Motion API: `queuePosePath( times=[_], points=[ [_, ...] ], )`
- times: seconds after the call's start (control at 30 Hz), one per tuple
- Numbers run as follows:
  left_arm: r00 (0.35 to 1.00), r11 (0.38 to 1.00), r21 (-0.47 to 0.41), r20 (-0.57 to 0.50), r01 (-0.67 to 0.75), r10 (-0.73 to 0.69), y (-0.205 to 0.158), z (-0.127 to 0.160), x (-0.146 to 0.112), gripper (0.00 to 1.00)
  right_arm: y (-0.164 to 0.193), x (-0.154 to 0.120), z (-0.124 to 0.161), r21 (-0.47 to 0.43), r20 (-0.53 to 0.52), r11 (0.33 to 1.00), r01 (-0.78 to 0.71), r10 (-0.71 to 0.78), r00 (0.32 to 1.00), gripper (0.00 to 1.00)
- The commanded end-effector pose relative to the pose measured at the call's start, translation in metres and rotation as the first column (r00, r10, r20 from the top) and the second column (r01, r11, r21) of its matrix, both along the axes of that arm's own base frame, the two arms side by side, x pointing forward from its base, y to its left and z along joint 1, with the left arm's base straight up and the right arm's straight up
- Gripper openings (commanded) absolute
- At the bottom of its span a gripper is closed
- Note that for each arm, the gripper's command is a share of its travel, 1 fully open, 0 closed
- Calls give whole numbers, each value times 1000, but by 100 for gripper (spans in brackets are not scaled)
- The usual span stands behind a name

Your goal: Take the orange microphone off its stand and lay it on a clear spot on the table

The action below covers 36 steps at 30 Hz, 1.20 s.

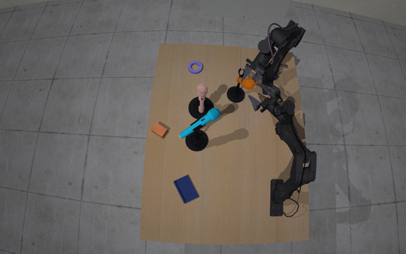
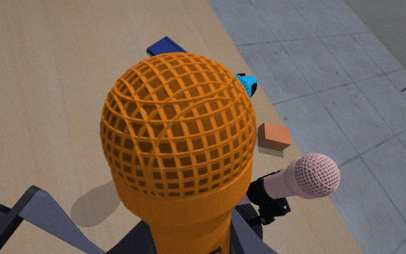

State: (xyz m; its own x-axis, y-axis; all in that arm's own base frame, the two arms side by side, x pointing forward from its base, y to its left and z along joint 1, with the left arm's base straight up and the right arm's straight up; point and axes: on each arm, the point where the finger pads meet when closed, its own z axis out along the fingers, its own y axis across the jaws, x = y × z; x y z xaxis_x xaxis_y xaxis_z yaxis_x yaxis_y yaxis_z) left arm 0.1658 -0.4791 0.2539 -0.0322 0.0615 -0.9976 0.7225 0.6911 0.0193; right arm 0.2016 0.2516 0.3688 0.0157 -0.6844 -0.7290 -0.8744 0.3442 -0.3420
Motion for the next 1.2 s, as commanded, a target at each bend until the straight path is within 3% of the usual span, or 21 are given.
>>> queuePosePath(
  times=[0.0, 0.03, 0.13, 0.17, 0.2, 0.23, 0.27, 0.47, 0.6, 0.67, 0.73, 1.03, 1.1, 1.13, 1.17],
  points=[
    [996, 995, 46, -24, 90, -89, -5, -2, -5, 98, 1, 2, 18, 56, 39, 998, 5, -7, 999, 0],
    [997, 997, -12, -14, 82, -82, 8, 21, -3, 98, -1, 0, 26, 73, 52, 997, 6, -10, 999, 0],
    [988, 988, 2, 0, 154, -154, 25, 30, -10, 98, 0, -1, 27, 74, 53, 997, 4, -7, 999, 0],
    [991, 986, -97, 34, 134, -131, 38, 80, 8, 98, 0, -1, 27, 74, 53, 997, 4, -7, 999, 0],
    [987, 985, -74, 25, 158, -157, 39, 89, 12, 98, 0, -2, 28, 75, 54, 997, 1, -5, 999, 0],
    [978, 978, 23, -23, 210, -209, 37, 61, 3, 98, 0, -2, 28, 75, 54, 997, 1, -5, 999, 0],
    [978, 978, -5, -11, 209, -209, 47, 80, 9, 98, 0, -2, 28, 75, 54, 997, 1, -5, 999, 0],
    [969, 969, -34, 7, 246, -246, 103, 131, 23, 98, -1, -2, 28, 73, 52, 997, 4, -7, 999, 0],
    [963, 963, -27, 2, 269, -269, 122, 141, 22, 98, -1, -3, 27, 72, 51, 997, 1, -4, 999, 0],
    [980, 979, 101, -109, 176, -165, 121, 78, 61, 98, 0, -4, 27, 71, 51, 997, -2, -1, 999, 0],
    [996, 993, -86, 49, 83, -79, 156, 160, 73, 98, -2, -1, 27, 71, 51, 997, 7, -11, 999, 0],
    [984, 982, -105, 64, -159, 166, 237, 173, 146, 98, -1, -4, 26, 68, 48, 998, -1, -2, 999, 0],
    [984, 982, -105, 64, -159, 166, 237, 173, 146, 98, -1, -4, 26, 68, 48, 998, -1, -2, 999, 0],
    [986, 985, -82, 50, -153, 158, 231, 163, 151, 98, 7, 3, -1, -3, 19, 1000, -12, 12, 1000, 0],
    [978, 976, -110, 69, -190, 198, 249, 176, 152, 98, 8, 4, -6, -15, 18, 1000, -17, 17, 1000, 0]
  ],
)
